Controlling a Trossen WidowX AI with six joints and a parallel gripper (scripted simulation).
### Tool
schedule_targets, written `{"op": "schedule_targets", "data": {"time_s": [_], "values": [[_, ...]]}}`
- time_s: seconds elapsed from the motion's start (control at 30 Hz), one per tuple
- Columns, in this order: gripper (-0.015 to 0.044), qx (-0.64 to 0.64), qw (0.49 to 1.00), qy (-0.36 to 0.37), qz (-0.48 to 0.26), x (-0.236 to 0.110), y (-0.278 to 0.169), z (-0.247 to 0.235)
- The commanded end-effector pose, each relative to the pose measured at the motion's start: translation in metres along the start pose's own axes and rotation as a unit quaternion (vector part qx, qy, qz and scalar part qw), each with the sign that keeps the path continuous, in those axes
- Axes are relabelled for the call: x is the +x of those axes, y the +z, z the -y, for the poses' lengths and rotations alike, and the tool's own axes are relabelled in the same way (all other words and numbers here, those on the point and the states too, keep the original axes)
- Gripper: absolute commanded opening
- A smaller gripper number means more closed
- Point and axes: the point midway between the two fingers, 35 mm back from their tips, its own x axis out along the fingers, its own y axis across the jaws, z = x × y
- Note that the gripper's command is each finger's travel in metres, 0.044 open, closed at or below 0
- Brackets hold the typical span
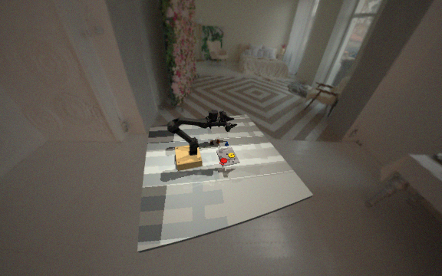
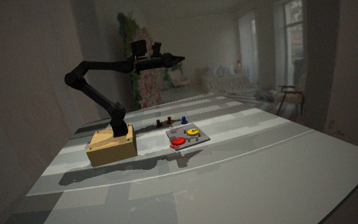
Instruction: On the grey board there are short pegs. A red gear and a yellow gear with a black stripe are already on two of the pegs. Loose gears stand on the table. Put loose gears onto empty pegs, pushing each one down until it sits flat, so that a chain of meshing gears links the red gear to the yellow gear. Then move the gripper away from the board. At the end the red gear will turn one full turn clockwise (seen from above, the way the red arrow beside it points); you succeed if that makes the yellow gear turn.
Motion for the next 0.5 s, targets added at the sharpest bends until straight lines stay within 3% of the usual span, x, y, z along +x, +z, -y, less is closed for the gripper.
{"op": "schedule_targets", "data": {"time_s": [0.0, 0.23, 0.47], "values": [[0.0426, 0.003, 1.000, 0.002, -0.005, 0.001, -0.002, -0.002], [0.0440, 0.097, 0.971, 0.069, -0.207, 0.021, -0.087, -0.067], [0.0440, 0.143, 0.890, 0.076, -0.427, -0.011, -0.180, -0.134]]}}
